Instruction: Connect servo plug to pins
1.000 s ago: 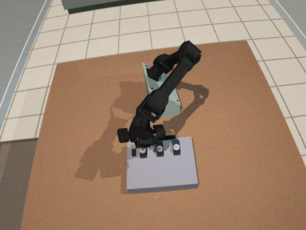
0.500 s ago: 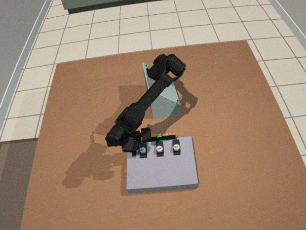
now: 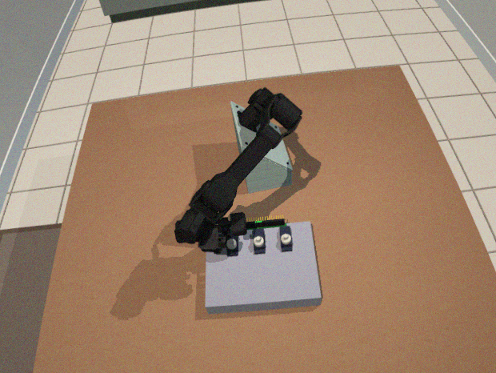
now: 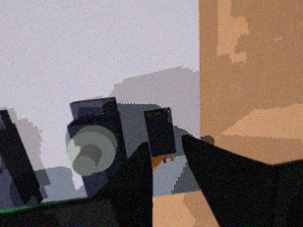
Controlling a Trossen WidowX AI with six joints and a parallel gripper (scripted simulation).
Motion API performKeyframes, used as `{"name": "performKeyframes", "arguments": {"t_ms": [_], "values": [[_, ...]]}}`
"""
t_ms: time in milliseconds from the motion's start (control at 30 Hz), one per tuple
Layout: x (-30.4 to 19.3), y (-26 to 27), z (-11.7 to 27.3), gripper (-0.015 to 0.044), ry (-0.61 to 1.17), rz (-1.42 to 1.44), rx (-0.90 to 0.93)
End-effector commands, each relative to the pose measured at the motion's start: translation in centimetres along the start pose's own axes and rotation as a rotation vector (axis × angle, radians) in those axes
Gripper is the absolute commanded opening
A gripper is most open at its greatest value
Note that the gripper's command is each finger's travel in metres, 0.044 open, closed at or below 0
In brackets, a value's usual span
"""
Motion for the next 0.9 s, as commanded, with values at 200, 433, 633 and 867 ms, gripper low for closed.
{"name": "performKeyframes", "arguments": {"t_ms": [200, 433, 633, 867], "values": [[-0.2, 0.2, -1.1, 0.0036, 0.007, -0.004, 0.009], [-0.2, 0.2, -1.0, 0.0000, 0.007, -0.004, 0.009], [-0.1, 0.1, 2.3, 0.0000, 0.007, -0.005, 0.006], [-0.2, 0.1, 4.8, 0.0000, 0.007, -0.005, 0.006]]}}
Point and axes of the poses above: the point midway between the two fingers, 35 mm back from their tips, its own z axis back along the fingers, its own y axis across the jaws, x = y × z, the point moved 4 cm from there along z, back along the fingers, and after that the axes turned 15 degrees about z, right-handed, at the moved point
